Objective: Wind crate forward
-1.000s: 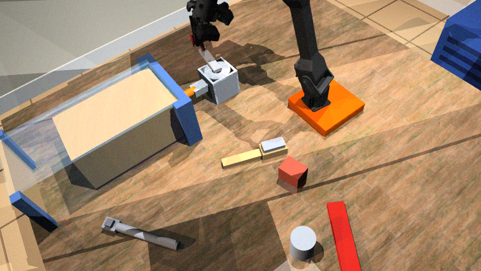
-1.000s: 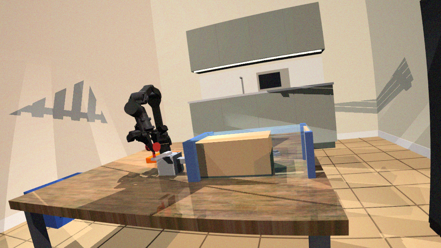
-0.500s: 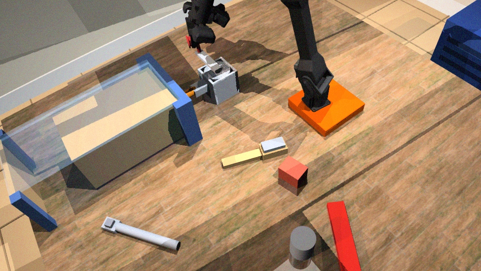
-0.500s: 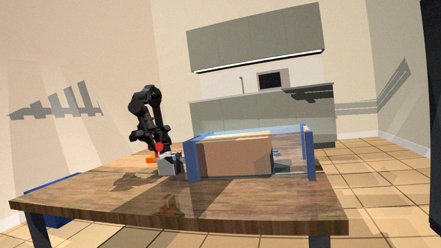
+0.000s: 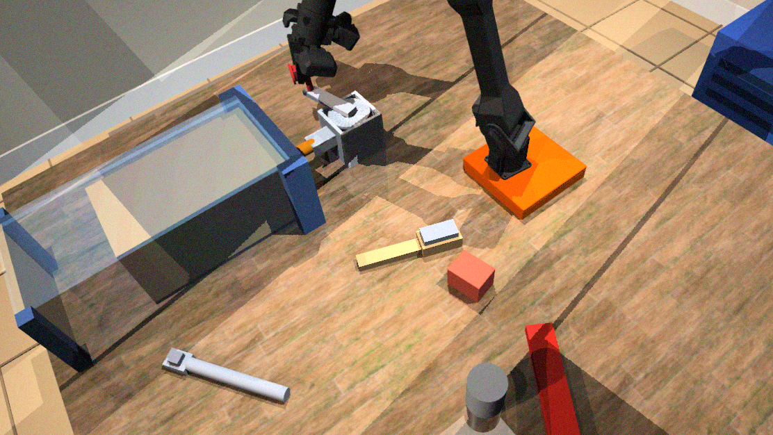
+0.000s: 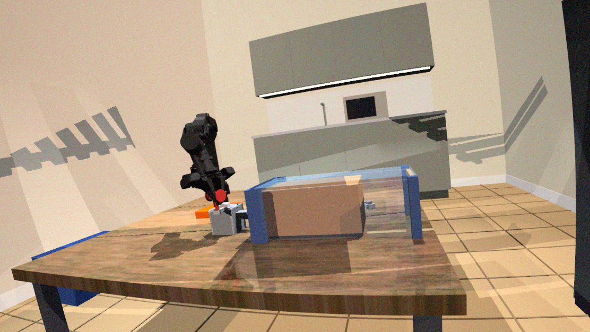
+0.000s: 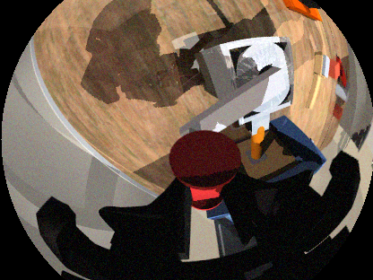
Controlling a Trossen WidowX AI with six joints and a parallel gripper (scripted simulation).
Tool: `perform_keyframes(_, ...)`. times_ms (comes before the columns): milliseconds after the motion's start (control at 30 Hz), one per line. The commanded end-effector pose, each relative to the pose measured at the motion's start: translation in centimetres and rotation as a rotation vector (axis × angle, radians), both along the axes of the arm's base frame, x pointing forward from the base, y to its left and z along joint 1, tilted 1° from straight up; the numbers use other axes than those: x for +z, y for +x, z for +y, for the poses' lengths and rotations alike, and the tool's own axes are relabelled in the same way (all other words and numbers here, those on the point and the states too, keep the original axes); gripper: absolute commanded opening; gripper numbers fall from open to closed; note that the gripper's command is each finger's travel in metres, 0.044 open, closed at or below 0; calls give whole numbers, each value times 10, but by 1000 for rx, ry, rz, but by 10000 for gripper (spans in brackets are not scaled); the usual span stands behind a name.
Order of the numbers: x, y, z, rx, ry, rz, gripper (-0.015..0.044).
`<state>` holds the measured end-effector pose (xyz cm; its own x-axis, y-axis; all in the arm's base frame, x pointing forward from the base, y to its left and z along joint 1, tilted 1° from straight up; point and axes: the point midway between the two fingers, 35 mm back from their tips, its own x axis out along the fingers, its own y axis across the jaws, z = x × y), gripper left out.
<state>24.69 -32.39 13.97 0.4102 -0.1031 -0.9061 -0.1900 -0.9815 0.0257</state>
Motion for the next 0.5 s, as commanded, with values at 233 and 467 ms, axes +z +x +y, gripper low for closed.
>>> perform_keyframes(233, 0, 23, 15, 31, 15, -24, 0)
perform_keyframes(467, 0, 28, 20, 31, 15, -24, 0)
